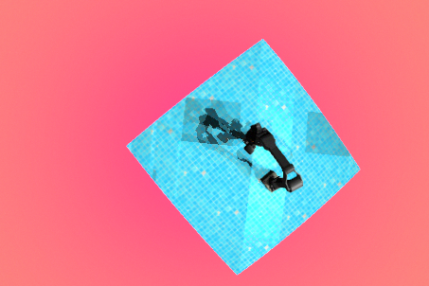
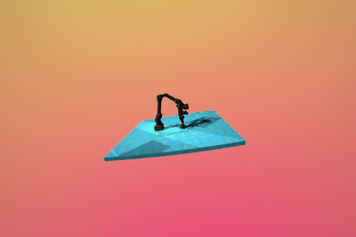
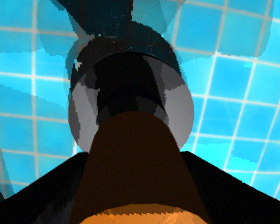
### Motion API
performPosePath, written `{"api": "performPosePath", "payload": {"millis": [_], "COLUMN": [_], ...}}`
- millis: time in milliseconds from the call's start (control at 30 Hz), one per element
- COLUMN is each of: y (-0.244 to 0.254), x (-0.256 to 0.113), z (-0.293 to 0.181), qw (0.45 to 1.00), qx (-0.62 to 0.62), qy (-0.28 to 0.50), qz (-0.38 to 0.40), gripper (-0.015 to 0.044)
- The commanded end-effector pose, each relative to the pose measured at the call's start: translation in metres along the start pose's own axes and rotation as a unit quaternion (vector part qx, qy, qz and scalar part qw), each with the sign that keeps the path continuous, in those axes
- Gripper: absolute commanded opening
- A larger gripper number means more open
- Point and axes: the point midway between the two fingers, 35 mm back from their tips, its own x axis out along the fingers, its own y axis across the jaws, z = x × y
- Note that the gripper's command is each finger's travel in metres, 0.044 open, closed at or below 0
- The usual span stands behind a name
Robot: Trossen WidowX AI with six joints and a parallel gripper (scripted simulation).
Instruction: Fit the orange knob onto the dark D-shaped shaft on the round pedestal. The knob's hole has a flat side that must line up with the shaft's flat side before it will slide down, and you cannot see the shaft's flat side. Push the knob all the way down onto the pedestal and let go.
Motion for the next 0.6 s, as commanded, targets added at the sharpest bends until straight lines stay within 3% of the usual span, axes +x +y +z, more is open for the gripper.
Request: {"api": "performPosePath", "payload": {"millis": [0,567], "y": [-0.0009,0.0007], "x": [0.0012,0.0025], "z": [0.0009,-0.0022], "qw": [1.000,1.000], "qx": [-0.001,-0.001], "qy": [-0.001,-0.001], "qz": [-0.002,-0.002], "gripper": [0.0000,0.0000]}}
